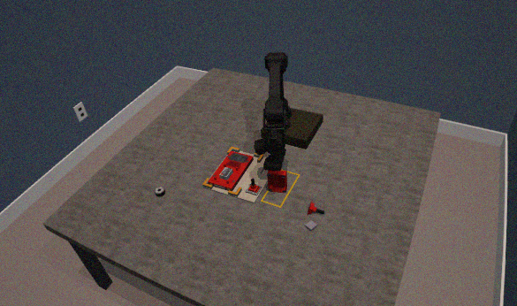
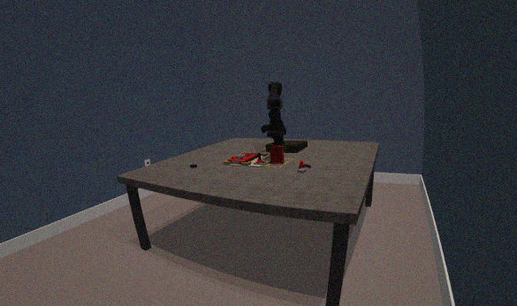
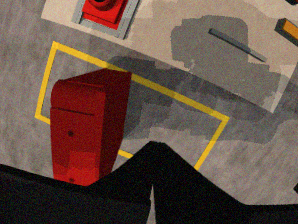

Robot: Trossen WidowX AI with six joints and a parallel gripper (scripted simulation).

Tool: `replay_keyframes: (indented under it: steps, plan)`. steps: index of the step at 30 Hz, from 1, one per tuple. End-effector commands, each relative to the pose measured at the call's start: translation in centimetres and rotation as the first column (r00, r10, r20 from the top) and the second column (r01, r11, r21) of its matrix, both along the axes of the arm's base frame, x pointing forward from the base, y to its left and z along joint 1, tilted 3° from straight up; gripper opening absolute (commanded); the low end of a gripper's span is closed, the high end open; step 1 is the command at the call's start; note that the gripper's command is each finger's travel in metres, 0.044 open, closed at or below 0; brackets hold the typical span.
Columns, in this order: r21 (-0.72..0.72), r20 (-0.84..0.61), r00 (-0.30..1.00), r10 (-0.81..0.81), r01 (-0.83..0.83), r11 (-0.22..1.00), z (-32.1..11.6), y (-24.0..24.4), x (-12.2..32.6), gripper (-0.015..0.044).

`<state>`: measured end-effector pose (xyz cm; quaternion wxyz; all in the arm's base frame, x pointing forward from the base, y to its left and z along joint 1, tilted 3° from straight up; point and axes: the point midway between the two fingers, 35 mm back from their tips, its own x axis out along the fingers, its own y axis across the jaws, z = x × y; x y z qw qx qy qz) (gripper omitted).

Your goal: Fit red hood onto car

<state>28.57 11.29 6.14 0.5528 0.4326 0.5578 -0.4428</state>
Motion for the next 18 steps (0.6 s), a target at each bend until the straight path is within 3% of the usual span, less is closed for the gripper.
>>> replay_keyframes:
  steps: [1, 18]
  plan:
    - [-0.005, -0.003, 1.0, 0.0, 0.0, 1.0, -0.07, -0.01, 0.21, 0.0]
    - [-0.005, -0.003, 1.0, 0.0, 0.0, 1.0, -0.01, 0.22, 1.11, 0.0]
